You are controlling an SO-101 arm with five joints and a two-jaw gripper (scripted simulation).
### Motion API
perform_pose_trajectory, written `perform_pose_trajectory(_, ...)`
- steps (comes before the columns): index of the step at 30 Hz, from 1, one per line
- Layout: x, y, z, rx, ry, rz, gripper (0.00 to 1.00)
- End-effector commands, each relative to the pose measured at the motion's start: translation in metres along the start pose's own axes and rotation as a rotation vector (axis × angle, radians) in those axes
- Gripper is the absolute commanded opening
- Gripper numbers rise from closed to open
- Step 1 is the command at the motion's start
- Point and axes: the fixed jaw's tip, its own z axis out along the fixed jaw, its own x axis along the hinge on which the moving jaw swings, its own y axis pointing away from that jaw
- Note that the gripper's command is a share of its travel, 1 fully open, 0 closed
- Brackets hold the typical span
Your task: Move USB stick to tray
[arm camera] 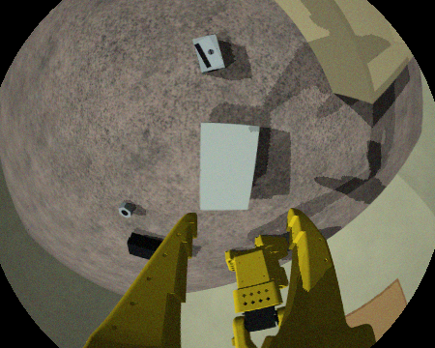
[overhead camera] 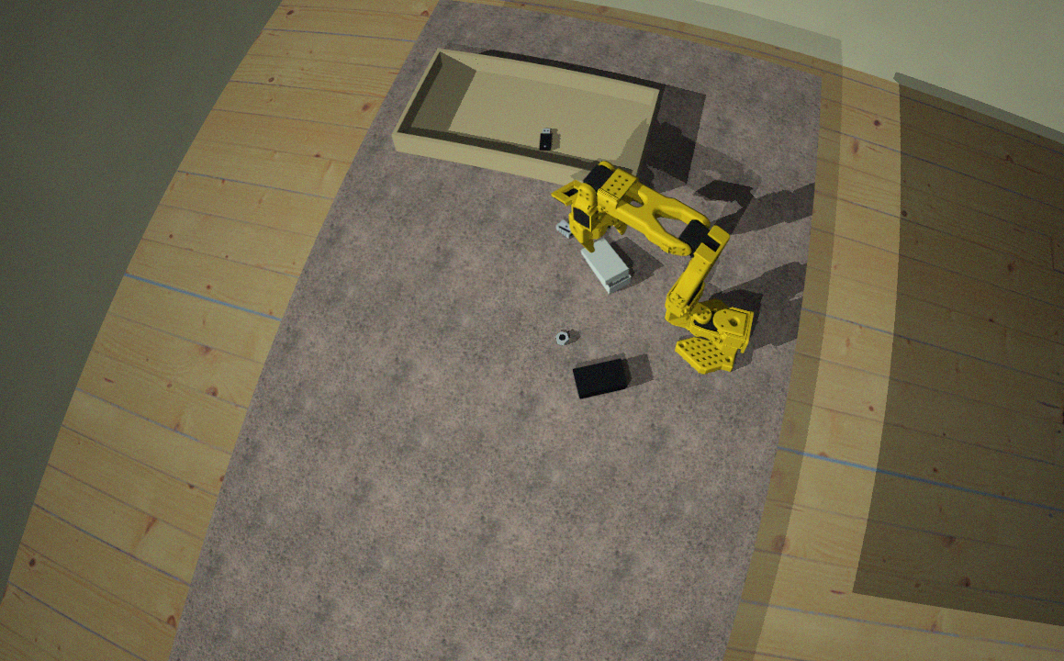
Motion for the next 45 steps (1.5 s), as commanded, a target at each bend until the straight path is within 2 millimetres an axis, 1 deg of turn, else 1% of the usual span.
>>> perform_pose_trajectory(1,-0.0024,0.0028,-0.0052,-0.009,-0.021,0.017,0.29)
perform_pose_trajectory(10,-0.0027,0.0031,-0.0053,-0.010,-0.021,0.045,0.29)
perform_pose_trajectory(36,-0.0026,0.0032,-0.0052,-0.010,-0.021,0.047,0.29)
perform_pose_trajectory(45,-0.0006,0.0055,-0.0018,-0.010,-0.021,0.047,0.29)
